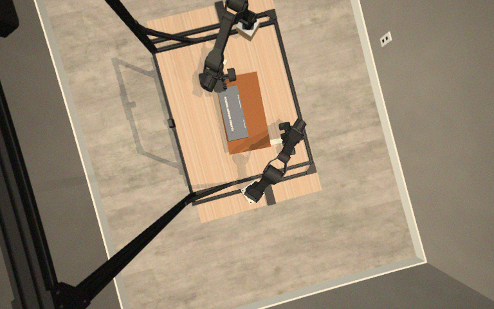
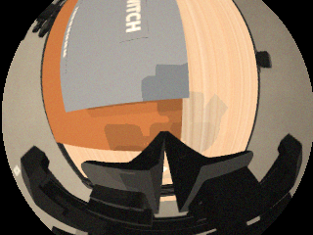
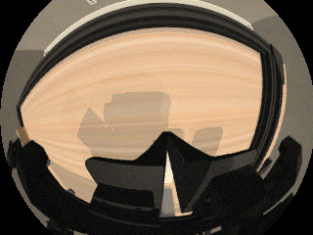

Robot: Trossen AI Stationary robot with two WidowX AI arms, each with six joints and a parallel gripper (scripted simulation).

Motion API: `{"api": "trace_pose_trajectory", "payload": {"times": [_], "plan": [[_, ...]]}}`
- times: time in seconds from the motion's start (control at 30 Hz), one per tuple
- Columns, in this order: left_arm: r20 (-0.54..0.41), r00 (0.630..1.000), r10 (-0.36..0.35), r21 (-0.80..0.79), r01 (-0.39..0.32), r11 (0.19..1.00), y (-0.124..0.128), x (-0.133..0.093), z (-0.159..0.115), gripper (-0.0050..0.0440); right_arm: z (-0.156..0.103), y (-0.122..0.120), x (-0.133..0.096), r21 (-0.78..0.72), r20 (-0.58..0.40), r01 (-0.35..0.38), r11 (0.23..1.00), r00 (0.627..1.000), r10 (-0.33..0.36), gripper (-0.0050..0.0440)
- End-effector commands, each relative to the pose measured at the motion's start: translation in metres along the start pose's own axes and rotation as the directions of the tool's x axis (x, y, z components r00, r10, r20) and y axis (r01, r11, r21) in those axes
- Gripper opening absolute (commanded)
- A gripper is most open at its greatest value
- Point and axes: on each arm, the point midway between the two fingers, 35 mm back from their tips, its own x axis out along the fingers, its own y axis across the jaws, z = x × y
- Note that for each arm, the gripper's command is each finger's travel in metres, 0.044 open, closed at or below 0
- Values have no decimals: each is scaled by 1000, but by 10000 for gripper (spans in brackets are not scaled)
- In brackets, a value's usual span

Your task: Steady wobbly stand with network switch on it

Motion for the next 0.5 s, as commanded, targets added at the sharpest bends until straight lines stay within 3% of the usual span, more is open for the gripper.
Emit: {"api": "trace_pose_trajectory", "payload": {"times": [0.0, 0.37, 0.47], "plan": [[-14, 1000, 8, -6, -8, 1000, 1, 8, -2, 0, -6, 0, 0, -1, -4, -2, 1000, 1000, 2, 0], [-14, 1000, 8, -6, -8, 1000, 1, 8, -2, 0, -6, 0, 0, -1, -4, -2, 1000, 1000, 2, 0], [-14, 1000, 8, -6, -8, 1000, 1, 8, -2, 0, -16, 0, 0, -1, -4, -2, 1000, 1000, 2, 0]]}}
